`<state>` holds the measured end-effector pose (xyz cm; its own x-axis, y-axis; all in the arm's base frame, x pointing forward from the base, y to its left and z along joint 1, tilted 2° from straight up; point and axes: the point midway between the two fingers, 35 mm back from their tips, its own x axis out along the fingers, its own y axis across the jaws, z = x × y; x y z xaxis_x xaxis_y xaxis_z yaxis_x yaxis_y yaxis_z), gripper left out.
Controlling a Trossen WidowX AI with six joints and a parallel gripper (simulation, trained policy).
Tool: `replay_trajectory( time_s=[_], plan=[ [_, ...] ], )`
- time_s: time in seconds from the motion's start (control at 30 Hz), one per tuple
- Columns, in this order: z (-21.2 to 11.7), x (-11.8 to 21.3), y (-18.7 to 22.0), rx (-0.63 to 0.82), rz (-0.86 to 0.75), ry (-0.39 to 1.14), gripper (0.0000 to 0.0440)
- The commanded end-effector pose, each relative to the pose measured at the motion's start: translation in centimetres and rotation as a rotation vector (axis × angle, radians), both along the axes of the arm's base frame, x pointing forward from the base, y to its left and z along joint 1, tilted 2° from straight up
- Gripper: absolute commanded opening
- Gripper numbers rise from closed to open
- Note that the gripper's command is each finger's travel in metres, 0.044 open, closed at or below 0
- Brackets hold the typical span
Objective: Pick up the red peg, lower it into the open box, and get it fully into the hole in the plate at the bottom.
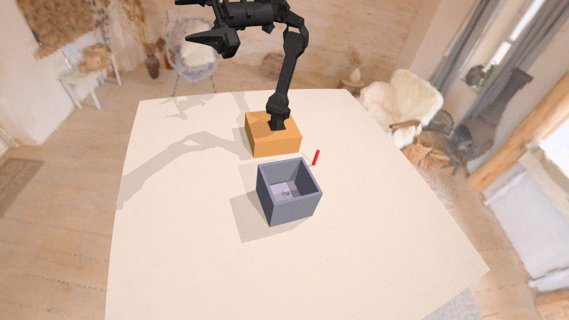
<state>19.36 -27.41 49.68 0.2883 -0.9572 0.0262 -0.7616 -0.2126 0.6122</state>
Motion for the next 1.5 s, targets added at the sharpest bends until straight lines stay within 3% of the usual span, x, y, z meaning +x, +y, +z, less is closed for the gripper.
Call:
replay_trajectory(
  time_s=[0.0,0.8,1.47],
  plan=[
    [-0.6,1.7,1.7,0.029,0.089,-0.027,0.0440],
    [-5.7,9.6,14.0,0.277,0.607,-0.080,0.0440],
    [-13.0,12.1,26.4,0.451,1.036,0.179,0.0434]
  ],
)
